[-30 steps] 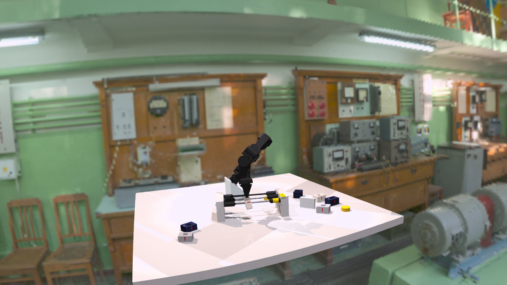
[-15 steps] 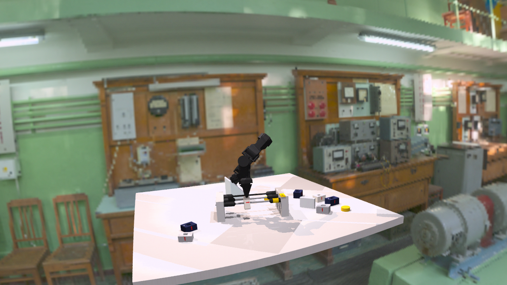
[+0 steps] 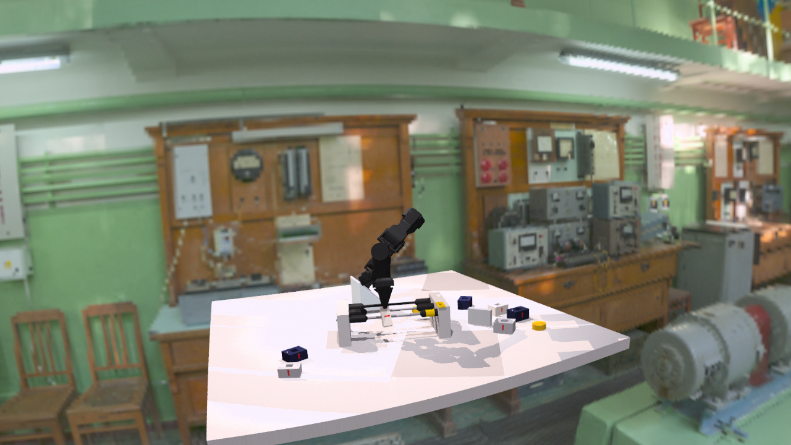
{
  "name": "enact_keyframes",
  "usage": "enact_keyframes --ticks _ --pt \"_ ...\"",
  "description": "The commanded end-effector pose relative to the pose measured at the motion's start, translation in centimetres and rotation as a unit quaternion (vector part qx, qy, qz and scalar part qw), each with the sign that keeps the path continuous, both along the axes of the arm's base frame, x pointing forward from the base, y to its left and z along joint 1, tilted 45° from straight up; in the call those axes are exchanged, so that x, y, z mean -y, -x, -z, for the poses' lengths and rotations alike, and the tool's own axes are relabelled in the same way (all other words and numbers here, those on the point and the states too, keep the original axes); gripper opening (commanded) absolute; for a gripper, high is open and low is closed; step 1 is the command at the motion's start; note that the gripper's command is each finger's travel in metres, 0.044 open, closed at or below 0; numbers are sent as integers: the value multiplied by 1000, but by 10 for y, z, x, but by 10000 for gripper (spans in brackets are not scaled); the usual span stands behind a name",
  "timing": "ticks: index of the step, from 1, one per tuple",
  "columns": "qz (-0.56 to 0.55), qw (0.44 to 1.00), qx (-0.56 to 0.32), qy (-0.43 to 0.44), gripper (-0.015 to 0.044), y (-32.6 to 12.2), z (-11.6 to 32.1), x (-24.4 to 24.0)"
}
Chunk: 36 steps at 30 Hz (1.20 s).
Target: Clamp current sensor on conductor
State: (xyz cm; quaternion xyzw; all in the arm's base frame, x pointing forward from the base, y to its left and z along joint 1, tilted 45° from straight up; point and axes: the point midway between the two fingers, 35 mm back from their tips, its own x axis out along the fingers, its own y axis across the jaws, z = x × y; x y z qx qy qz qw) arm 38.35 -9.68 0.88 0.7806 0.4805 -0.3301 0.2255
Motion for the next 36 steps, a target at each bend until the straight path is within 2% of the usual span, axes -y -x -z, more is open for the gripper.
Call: enact_keyframes --ticks 1,12,35,36 --pt "0 1000 1 1 0 0 -1 1" --pt "-3 1000 -2 0 0 -1 0 1" --pt "-75 994 -76 -35 0 -13 3 4" --pt "-64 995 -72 -35 26 -10 5 2"
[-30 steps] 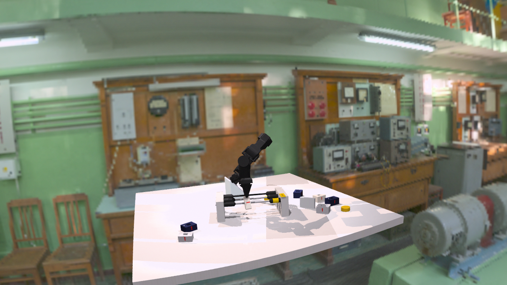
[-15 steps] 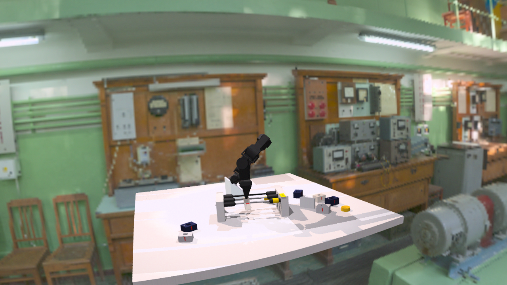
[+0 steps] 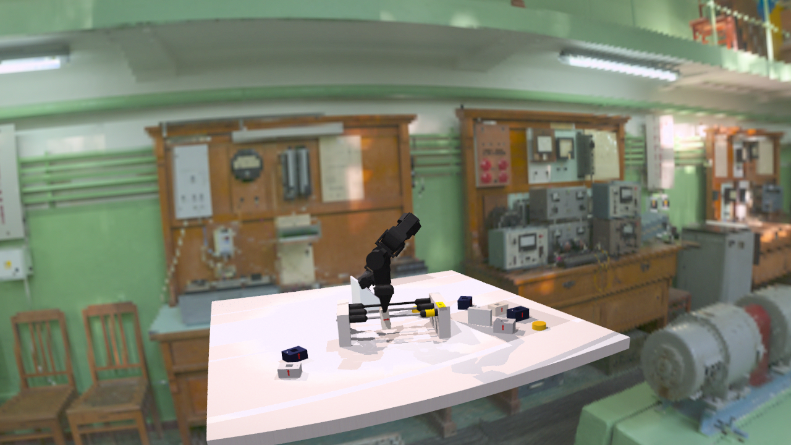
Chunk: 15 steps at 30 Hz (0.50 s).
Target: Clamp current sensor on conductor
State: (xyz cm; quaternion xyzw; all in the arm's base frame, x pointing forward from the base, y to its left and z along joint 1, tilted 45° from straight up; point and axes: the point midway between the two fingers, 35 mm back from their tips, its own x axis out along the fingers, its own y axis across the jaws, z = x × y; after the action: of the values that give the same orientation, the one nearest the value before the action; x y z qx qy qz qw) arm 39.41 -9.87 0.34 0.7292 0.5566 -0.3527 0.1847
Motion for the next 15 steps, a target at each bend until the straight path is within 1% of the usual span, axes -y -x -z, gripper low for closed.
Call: enact_keyframes --ticks 1,15 --pt "2 1000 -1 0 53 1 0 0" --pt "2 1000 -1 0 420 1 0 0"
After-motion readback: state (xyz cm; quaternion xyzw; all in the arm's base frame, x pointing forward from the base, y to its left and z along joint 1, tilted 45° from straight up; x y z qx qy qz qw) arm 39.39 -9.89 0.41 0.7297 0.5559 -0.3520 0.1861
